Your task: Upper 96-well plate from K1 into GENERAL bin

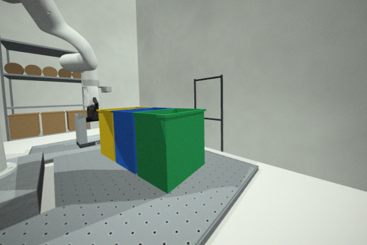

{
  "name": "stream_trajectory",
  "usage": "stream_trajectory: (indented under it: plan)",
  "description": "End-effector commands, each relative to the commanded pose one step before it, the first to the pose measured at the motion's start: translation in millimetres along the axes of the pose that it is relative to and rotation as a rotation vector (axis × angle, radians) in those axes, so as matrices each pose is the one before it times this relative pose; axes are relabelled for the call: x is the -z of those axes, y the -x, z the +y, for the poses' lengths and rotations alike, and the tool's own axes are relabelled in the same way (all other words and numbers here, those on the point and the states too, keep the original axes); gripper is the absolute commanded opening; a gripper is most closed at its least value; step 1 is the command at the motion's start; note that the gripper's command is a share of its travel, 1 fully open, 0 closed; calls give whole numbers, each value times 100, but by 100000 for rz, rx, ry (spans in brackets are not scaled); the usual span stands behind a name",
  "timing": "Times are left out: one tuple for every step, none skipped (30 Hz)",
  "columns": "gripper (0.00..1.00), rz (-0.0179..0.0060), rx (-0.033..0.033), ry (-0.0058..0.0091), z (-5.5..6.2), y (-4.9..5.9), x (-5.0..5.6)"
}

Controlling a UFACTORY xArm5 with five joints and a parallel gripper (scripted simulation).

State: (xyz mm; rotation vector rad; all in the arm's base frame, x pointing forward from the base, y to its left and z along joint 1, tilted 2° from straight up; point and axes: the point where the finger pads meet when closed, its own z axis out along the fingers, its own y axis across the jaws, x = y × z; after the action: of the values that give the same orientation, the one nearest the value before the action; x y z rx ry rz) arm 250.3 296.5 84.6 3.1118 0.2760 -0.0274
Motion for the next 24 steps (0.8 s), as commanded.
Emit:
stream_trajectory:
  plan:
    - [0, 293, -6, -245, -71, -105, 891]
    - [0, 0, 0, 0, 1, -2, 167]
    - [0, 0, 0, 0, 1, -2, 167]
    - [0, 0, 0, 0, 1, -2, 167]
    - [0, 0, 0, 0, 1, -2, 167]
    - [0, 0, 0, 0, 1, -2, 167]
    - [0, 0, 0, 0, 1, -2, 167]
    - [0, 0, 0, 0, 1, -2, 167]
    - [0, 0, 0, 0, 1, -2, 167]
    - [0, 0, 0, 0, 0, 0, 0]
    - [0, 0, 0, 0, 0, 0, 0]
    - [0, 0, 0, 0, 1, -2, 167]
    - [0, 0, 0, 0, 1, -2, 167]
    - [0, 0, 0, 0, 1, -2, 167]
    - [0, 0, 0, 0, 1, -2, 167]
    - [0, 0, 0, 0, 1, -2, 167]
    - [0, 0, 0, 0, 1, -2, 167]
    - [0, 0, 0, 0, 1, -2, 167]
    - [0, 0, 0, 0, 1, -2, 167]
    - [0, 0, 0, 0, 1, -2, 167]
    - [0, 0, 0, 0, 1, -2, 167]
    - [0, 0, 0, 0, 1, -2, 167]
    - [0, 0, 0, 0, 1, -2, 167]
    - [0, 0, 0, 0, 1, -2, 167]
